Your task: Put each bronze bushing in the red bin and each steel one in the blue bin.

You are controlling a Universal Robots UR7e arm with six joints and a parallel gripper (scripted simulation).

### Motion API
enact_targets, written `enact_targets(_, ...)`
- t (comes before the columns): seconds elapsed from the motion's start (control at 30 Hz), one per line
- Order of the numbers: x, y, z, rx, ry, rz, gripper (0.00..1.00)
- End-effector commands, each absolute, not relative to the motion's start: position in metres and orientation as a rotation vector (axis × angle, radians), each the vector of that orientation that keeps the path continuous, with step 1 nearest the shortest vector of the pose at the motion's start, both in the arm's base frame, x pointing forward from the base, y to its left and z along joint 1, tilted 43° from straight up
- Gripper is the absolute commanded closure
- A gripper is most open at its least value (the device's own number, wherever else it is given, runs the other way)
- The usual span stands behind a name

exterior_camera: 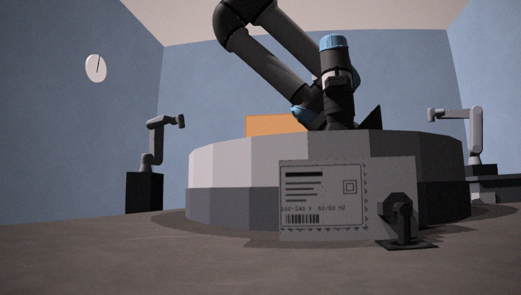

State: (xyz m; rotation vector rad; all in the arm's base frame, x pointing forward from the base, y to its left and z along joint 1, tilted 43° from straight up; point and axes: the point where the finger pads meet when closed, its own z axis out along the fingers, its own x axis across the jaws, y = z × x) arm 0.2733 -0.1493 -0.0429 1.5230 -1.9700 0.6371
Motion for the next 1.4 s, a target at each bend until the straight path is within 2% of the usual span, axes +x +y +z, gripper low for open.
enact_targets(0.0,0.274,-0.148,-0.042,1.523,-1.97,0.638,1.0)
enact_targets(0.47,0.274,-0.147,-0.04,1.523,-1.97,0.638,1.0)
enact_targets(0.9,0.282,-0.108,0.003,1.523,-1.97,0.638,1.0)
enact_targets(1.3,0.282,-0.108,0.003,1.523,-1.97,0.638,1.0)
enact_targets(1.37,0.285,-0.092,-0.014,1.527,-1.97,0.644,1.0)
